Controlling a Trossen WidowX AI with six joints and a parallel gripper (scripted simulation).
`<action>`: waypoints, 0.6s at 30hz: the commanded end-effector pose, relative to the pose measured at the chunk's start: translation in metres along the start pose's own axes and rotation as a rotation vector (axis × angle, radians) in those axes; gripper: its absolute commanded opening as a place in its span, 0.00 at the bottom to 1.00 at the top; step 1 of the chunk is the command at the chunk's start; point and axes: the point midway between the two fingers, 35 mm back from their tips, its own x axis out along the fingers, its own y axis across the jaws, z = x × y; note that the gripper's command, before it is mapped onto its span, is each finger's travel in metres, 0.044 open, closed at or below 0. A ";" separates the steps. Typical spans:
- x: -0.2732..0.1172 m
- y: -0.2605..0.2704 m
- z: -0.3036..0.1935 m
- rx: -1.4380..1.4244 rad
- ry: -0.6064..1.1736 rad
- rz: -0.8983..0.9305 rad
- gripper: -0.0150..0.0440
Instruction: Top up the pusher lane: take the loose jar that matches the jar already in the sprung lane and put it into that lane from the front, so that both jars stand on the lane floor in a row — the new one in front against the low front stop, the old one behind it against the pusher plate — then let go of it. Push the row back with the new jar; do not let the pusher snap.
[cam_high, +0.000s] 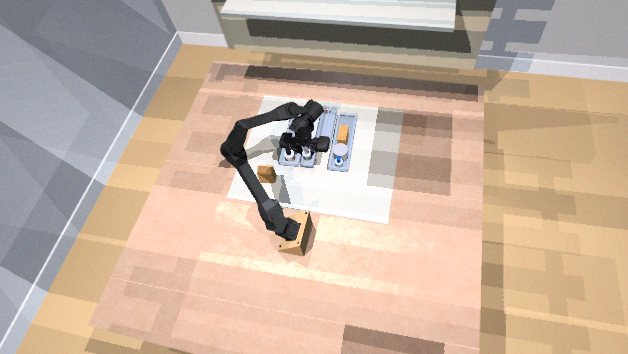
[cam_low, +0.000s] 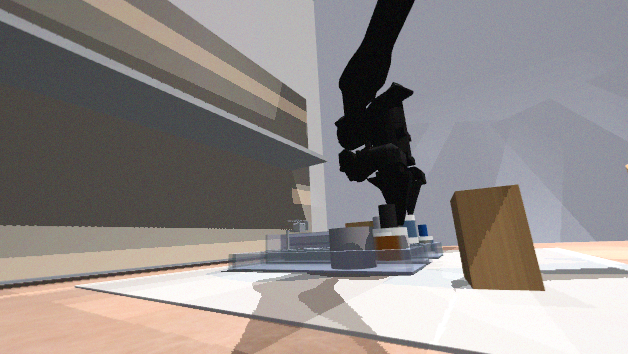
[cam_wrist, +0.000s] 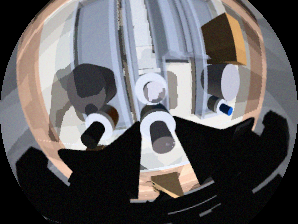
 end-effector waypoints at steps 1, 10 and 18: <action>0.000 0.001 0.005 -0.010 -0.019 0.008 0.25; 0.004 0.001 0.005 -0.010 -0.019 0.008 0.25; 0.007 0.001 0.005 -0.010 -0.019 0.008 0.25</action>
